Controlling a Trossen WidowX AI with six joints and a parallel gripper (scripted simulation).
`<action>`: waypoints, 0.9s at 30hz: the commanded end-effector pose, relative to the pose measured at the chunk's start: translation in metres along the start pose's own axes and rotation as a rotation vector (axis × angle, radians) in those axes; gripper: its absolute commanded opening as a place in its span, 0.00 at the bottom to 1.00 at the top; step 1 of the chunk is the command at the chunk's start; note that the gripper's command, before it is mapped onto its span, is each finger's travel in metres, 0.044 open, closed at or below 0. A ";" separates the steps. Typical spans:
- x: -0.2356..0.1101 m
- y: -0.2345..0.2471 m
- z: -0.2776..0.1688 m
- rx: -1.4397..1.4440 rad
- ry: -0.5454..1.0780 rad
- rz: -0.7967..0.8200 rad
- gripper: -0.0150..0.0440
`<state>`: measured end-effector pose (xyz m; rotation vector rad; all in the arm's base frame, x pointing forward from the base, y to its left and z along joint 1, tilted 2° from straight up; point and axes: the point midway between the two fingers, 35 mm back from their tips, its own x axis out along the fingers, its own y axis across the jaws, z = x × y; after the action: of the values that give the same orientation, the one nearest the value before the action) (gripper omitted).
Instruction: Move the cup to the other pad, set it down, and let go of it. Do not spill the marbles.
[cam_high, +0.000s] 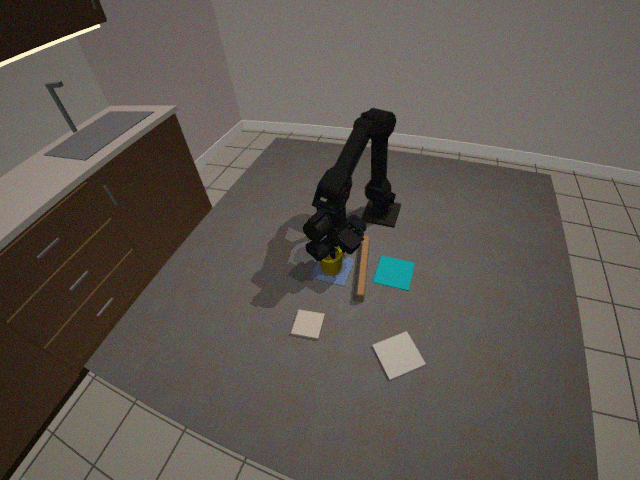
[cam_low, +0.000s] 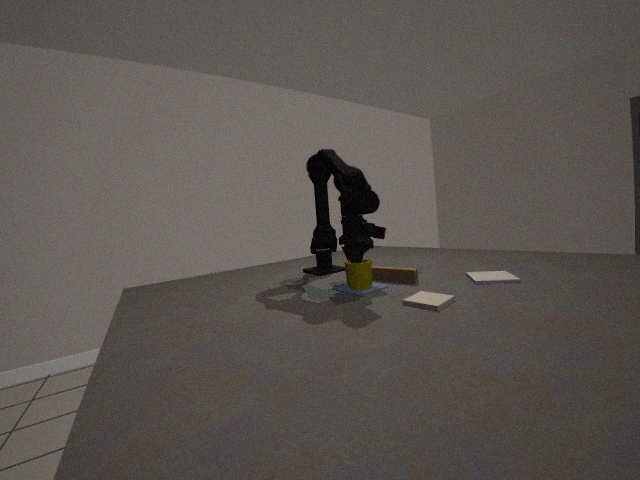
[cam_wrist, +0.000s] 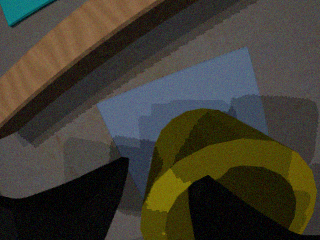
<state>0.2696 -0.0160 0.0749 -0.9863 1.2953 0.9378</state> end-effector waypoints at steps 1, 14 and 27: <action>0.003 0.001 0.000 -0.004 -0.004 0.003 0.54; 0.002 0.000 0.000 0.000 0.000 0.000 0.42; 0.002 0.000 0.000 0.000 0.000 0.000 0.28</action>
<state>0.2692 -0.0160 0.0730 -0.9860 1.2960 0.9385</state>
